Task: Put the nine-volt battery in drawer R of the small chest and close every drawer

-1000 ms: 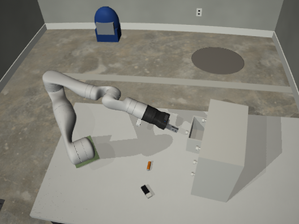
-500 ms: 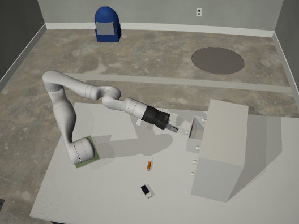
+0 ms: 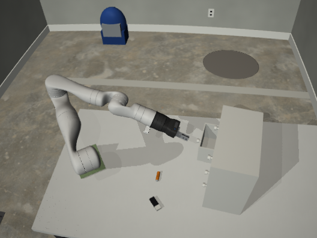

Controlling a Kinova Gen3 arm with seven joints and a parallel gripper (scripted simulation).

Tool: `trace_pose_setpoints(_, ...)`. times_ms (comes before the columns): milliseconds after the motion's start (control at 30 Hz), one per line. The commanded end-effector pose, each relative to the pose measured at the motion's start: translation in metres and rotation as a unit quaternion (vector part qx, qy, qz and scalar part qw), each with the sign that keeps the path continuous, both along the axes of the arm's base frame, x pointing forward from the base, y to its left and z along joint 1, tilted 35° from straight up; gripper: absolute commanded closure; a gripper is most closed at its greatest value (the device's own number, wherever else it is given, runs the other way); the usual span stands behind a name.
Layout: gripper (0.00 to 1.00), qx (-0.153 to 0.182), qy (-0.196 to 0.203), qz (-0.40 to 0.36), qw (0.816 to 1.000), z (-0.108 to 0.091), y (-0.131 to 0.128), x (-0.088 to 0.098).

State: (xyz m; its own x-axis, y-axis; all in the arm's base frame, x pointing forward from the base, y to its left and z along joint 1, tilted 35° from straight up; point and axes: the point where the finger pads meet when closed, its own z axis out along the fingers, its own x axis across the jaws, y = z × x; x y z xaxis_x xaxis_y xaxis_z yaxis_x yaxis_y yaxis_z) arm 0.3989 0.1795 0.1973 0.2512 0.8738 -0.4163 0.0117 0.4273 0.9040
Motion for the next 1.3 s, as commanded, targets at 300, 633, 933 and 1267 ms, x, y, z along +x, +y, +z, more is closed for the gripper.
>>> trace_pose_setpoints(300, 1.0, 0.0, 0.0, 0.001, 1.0, 0.0005, 0.0005, -0.0001)
trace_pose_setpoints(633, 1.0, 0.0, 0.0, 0.001, 1.0, 0.0005, 0.0005, -0.0001)
trace_pose_setpoints(933, 1.0, 0.0, 0.0, 0.001, 1.0, 0.0007, 0.0005, 0.0005)
trace_pose_setpoints(1267, 1.0, 0.0, 0.0, 0.001, 1.0, 0.0018, 0.0003, 0.0028)
